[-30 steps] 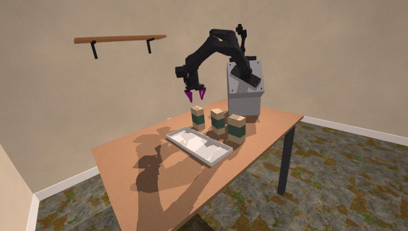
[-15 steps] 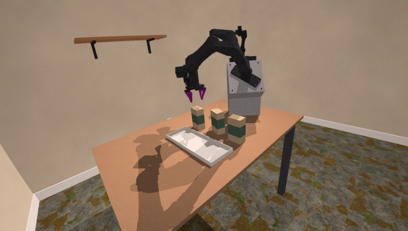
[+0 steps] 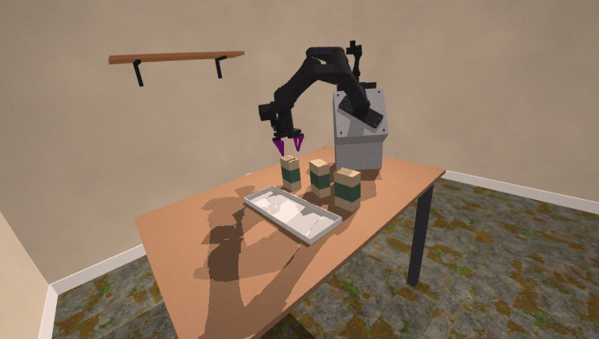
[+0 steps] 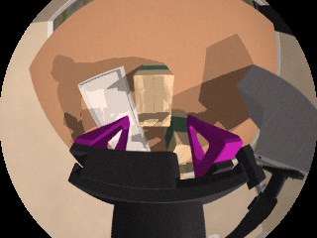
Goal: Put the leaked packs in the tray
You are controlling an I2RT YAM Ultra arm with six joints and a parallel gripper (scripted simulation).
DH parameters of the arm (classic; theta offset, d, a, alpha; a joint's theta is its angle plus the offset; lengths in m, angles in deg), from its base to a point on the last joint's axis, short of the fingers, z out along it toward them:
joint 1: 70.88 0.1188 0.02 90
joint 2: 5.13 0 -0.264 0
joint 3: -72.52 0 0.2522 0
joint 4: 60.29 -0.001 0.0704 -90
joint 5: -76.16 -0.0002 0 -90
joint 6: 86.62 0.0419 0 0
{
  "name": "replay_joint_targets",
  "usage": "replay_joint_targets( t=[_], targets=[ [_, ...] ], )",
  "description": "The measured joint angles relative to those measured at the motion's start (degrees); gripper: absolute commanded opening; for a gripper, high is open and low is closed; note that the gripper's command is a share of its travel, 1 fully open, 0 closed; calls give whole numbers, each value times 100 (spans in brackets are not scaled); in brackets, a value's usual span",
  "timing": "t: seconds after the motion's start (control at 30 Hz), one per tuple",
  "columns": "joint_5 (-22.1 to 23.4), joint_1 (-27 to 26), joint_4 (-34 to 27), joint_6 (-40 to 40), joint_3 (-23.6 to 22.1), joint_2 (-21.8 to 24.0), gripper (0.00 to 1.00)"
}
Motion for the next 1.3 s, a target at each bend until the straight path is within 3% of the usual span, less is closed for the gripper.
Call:
replay_joint_targets(
  t=[0.4, 1.3],
  targets=[
    [-24, 190, 667, 485, -133, -111, 79],
    [-28, 190, 758, 540, -133, -114, 79]
  ],
)
